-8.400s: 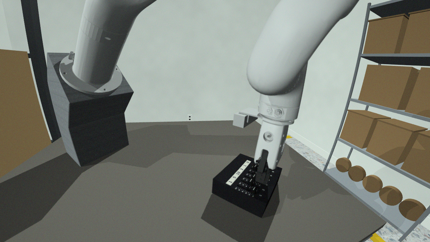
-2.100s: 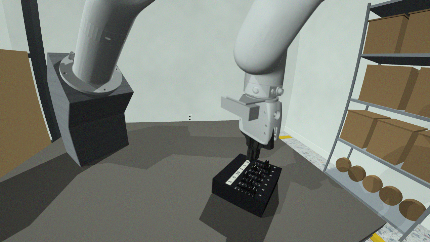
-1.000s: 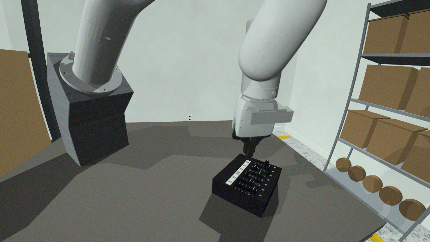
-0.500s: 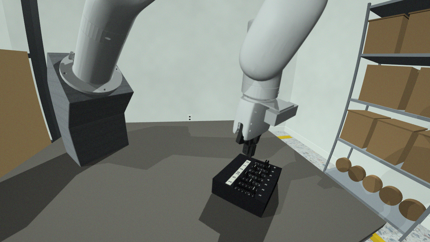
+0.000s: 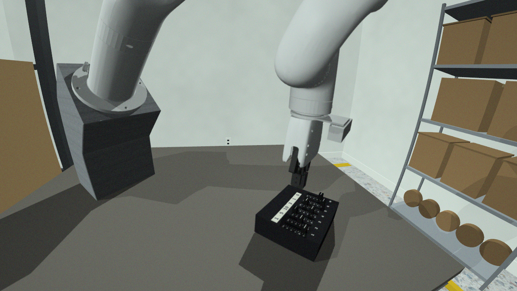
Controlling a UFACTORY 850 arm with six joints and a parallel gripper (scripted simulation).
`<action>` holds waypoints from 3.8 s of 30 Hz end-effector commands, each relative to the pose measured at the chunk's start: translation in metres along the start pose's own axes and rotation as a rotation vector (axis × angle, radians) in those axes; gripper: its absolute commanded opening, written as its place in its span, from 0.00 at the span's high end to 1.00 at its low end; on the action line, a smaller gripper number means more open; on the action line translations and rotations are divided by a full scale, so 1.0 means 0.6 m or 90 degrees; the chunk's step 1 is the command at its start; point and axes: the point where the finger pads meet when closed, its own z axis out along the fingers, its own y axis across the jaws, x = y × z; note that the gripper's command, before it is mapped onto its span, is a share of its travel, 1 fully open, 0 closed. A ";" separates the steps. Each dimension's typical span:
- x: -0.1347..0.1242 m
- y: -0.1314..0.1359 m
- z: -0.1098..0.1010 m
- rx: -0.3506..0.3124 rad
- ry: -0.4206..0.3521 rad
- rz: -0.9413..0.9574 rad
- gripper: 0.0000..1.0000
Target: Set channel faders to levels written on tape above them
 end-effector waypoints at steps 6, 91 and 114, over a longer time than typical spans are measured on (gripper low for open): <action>0.001 -0.002 0.000 -0.040 0.015 -0.014 1.00; 0.004 -0.001 0.039 -0.040 0.015 -0.014 1.00; 0.004 -0.001 0.042 -0.040 0.015 -0.014 1.00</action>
